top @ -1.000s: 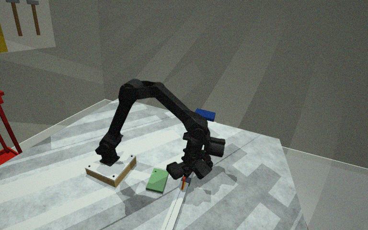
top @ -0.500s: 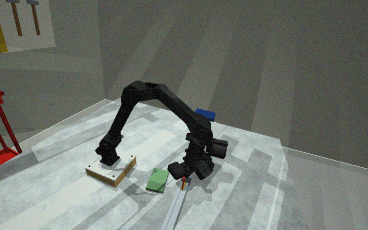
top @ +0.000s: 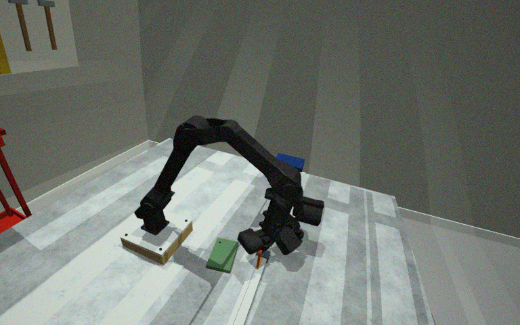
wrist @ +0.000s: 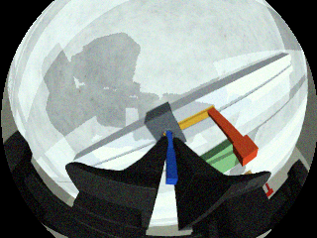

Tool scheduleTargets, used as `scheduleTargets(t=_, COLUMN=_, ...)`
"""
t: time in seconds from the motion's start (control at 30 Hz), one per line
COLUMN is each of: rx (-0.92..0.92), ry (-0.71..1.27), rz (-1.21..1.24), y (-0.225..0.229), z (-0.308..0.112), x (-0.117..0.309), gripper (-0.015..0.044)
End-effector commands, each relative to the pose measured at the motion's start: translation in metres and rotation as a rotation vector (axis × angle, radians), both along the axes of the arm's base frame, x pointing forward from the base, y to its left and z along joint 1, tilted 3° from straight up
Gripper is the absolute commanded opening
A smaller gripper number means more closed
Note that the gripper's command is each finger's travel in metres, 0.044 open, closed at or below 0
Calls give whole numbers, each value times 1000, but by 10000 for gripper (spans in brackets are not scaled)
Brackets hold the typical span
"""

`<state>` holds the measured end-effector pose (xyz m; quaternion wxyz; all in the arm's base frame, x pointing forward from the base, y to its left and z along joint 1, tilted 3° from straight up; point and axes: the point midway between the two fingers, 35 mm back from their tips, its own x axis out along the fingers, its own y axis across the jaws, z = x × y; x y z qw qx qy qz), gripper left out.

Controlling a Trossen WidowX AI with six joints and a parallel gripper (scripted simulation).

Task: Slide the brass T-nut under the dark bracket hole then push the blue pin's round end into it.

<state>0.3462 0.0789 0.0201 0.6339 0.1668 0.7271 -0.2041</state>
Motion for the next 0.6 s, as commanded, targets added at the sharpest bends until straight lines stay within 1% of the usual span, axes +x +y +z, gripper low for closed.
scheduleTargets(t=0.0, rx=1, ry=-6, rz=1, y=0, z=0, x=0, gripper=-150)
scheduleTargets(t=0.13, rx=1, ry=-7, rz=0, y=0, z=0, x=0, gripper=-150)
scheduleTargets(t=0.43, rx=1, ry=-4, rz=0, y=0, z=0, x=0, gripper=86)
scheduleTargets(t=0.57, rx=1, ry=-4, rz=0, y=0, z=0, x=0, gripper=90)
